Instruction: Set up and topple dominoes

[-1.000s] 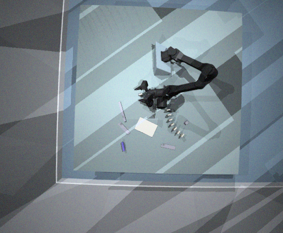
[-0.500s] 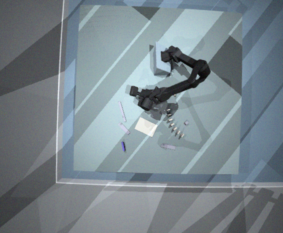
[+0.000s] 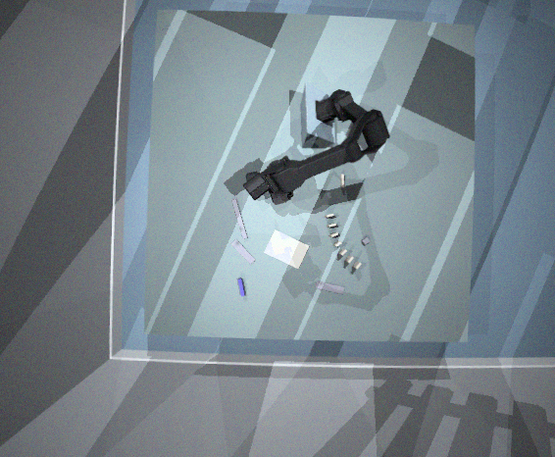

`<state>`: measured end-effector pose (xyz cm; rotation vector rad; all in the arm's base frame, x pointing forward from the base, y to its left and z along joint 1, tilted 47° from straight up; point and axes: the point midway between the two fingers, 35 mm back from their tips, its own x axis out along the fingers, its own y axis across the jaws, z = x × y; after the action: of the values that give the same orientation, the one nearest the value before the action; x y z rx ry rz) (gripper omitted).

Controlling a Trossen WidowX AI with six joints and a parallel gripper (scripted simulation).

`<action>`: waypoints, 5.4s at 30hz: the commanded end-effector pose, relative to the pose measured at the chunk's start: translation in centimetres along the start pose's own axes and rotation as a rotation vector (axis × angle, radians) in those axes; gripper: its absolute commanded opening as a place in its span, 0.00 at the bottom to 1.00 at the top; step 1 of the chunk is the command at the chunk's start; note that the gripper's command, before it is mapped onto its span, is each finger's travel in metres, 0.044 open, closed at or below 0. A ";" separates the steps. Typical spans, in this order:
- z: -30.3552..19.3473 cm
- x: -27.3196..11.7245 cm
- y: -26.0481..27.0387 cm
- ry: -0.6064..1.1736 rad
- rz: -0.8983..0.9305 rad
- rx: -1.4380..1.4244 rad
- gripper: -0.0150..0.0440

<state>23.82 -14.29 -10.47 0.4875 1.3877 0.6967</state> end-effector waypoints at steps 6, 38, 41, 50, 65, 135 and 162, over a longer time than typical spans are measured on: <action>0.4 4.1 0.1 -0.009 0.022 -0.020 1.00; 0.3 8.2 0.4 -0.010 0.026 -0.021 0.44; 0.3 8.2 0.4 -0.010 0.026 -0.021 0.44; 0.3 6.4 -0.3 -0.016 -0.016 0.001 0.44; 1.9 -5.7 1.5 -0.002 0.007 -0.030 0.44; 12.0 7.2 18.2 -0.012 0.037 -0.024 1.00; 6.4 0.8 25.4 -0.006 0.035 0.153 1.00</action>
<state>27.87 3.23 7.27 0.5968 1.4284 0.6427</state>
